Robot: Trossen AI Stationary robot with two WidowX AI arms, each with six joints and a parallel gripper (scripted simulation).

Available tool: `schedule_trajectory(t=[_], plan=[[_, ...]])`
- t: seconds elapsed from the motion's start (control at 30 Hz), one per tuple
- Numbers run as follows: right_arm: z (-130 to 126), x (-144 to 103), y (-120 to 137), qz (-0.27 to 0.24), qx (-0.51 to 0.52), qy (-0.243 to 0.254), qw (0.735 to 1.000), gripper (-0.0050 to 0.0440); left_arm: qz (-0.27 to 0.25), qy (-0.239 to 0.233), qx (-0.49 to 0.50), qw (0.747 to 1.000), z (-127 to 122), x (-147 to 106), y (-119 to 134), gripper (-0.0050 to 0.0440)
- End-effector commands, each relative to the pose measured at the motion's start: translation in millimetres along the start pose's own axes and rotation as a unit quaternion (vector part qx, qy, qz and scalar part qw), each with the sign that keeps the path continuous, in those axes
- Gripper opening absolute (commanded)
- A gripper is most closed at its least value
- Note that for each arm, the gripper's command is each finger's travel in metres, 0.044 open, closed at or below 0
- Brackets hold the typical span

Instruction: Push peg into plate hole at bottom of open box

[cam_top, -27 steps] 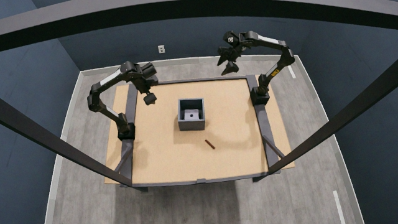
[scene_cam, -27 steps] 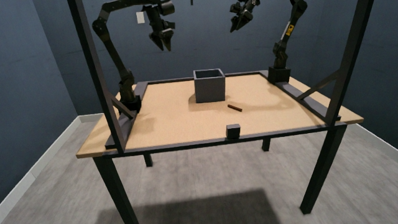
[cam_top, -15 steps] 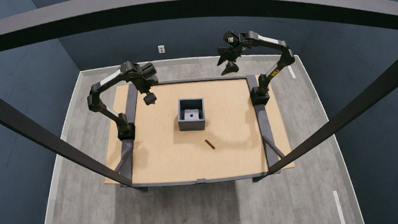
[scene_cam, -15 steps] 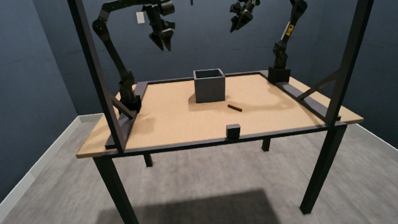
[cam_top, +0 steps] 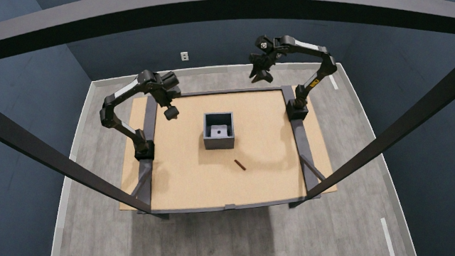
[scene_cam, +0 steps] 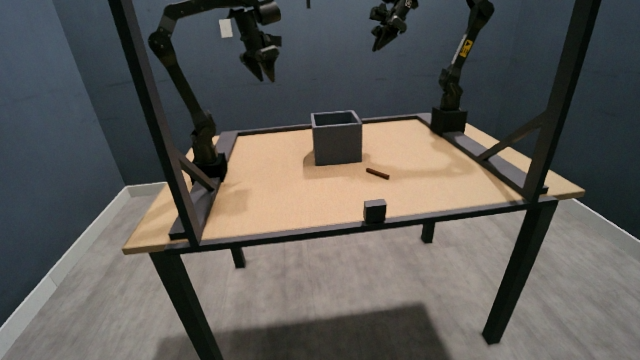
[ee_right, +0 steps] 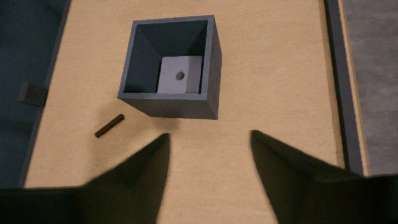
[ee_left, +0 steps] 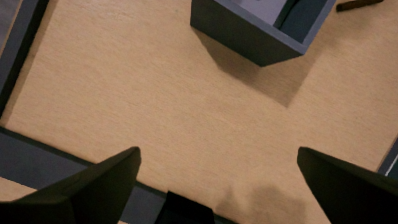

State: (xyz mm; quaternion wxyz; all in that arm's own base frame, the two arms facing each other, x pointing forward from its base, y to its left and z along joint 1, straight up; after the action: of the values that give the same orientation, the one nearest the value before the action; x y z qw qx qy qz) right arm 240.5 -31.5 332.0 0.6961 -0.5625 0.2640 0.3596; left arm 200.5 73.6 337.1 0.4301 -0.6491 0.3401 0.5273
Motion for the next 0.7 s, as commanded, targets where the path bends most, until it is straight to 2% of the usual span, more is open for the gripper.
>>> schedule_trajectory(t=[0.0,0.37,0.4,0.67], plan=[[2,-5,-2,-0.009,-0.003,0.001,1.000,0.0125,-0.008,0.000,0.001,1.000,0,-4,1,0.0440],[2,-5,-2,-0.009,-0.003,0.001,1.000,0.0125,-0.008,0.000,0.001,1.000,0,-4,1,0.0440],[4,-3,-8,-0.007,-0.014,0.000,1.000,0.0125,-0.011,0.002,0.006,1.000,-2,-2,3,0.0440],[16,22,-27,0.035,-0.098,0.003,0.995,0.0125,-0.073,0.004,0.032,0.997,-8,7,-3,0.0440]])
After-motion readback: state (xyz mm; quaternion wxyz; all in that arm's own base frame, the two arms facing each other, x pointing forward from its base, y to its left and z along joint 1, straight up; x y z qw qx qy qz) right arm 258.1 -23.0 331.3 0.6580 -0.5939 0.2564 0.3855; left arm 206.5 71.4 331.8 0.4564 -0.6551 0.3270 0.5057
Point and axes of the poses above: on each arm, the point midway between the two fingers, 35 mm back from their tips, its own x axis out along the fingers, its own z axis across the jaws, y = z × x, the point moved 9 cm from there along -x, back along the fingers, and after that the axes turned 3 degrees about x, right-handed, at the moved point
